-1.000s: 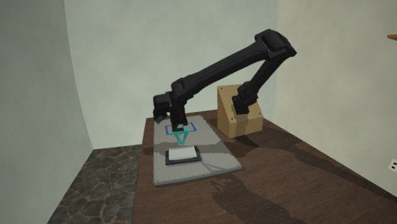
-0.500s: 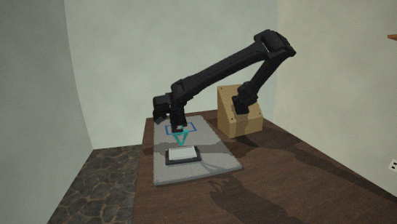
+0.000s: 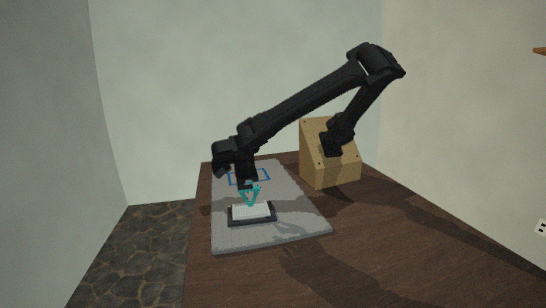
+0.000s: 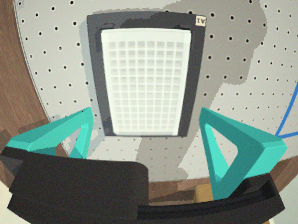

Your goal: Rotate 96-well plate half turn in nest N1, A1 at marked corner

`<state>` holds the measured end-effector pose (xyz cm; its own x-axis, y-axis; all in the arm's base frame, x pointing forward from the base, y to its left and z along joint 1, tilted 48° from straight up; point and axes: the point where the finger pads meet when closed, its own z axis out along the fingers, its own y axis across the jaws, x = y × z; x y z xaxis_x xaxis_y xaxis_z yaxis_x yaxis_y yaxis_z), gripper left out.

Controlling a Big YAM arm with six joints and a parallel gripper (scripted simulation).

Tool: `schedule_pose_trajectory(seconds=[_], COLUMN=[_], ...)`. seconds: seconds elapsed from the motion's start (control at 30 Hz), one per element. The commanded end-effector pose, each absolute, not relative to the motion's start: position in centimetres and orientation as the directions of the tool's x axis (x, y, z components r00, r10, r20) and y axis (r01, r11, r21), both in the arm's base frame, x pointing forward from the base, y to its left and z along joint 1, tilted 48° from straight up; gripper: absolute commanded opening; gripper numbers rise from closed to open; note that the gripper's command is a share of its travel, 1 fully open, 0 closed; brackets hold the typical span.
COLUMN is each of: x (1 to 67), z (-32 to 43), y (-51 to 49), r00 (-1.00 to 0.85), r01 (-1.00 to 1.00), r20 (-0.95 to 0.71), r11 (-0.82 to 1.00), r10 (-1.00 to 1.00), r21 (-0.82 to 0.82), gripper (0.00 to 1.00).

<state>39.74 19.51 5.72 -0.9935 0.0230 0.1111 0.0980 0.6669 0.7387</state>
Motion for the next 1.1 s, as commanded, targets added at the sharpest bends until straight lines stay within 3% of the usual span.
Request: schedule_pose_trajectory(seconds=[0.0, 1.07], x=[39.8, 39.4], z=[5.3, 2.0], y=[20.2, 23.7], r00=[-0.994, -0.993], r01=[0.100, 0.103], r20=[0.110, 0.115], r11=[0.668, 0.668], r10=[0.027, 0.027], r21=[0.738, 0.737], gripper=[1.00, 1.00])
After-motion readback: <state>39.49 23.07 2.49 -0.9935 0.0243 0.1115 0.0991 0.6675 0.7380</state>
